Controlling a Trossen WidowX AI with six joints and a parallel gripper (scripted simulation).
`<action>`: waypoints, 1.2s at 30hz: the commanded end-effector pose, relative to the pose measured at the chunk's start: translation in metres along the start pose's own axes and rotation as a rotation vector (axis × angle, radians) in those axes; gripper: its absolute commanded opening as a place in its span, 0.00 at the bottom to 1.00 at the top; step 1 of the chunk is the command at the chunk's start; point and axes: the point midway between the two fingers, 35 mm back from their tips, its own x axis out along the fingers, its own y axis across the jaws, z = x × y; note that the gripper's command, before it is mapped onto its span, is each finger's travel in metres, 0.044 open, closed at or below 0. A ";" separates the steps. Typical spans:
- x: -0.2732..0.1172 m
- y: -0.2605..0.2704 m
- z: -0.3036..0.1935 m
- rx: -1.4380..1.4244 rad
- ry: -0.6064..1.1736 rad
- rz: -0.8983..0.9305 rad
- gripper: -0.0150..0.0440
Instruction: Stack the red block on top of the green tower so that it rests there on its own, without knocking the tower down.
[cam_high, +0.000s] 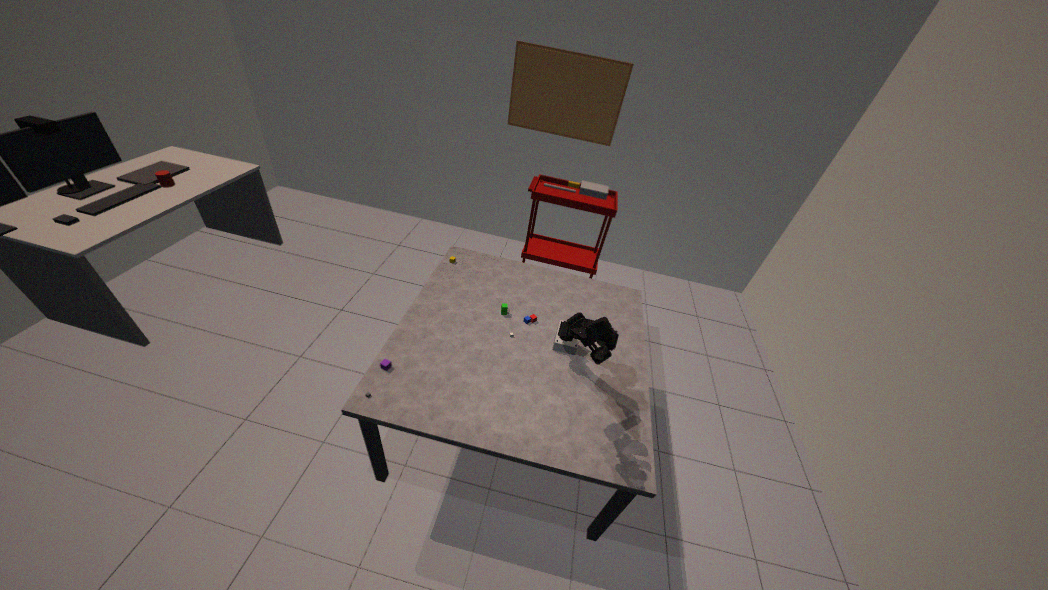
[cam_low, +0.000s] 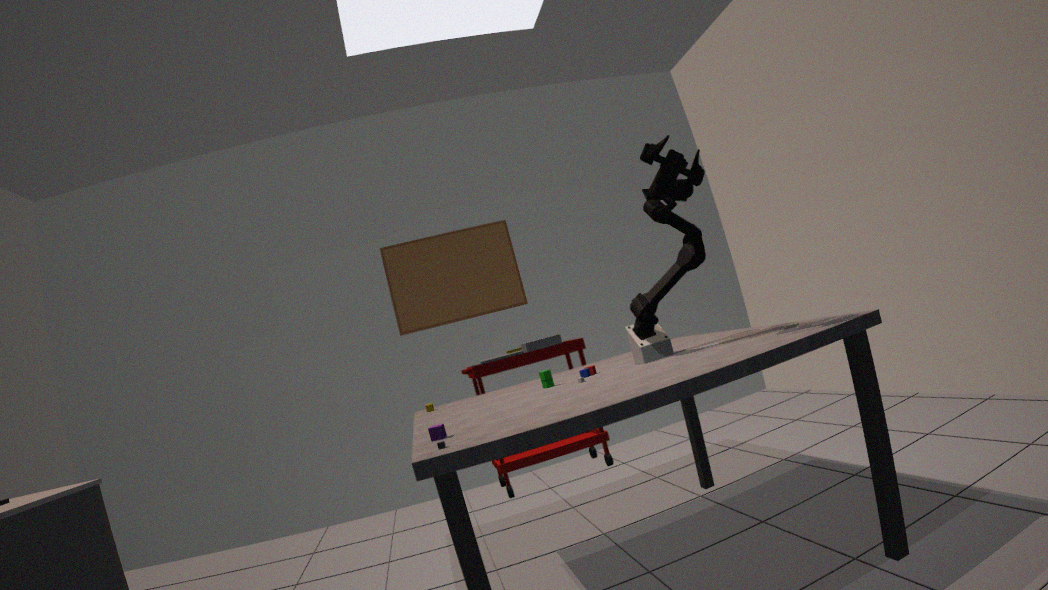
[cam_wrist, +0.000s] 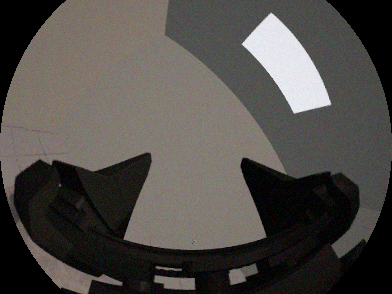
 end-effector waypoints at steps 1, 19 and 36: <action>-0.013 -0.058 -0.049 -0.107 0.139 -0.148 1.00; -0.183 -0.265 -0.195 -0.449 0.806 -0.592 1.00; -0.479 -0.340 -0.242 -0.483 1.668 -0.834 1.00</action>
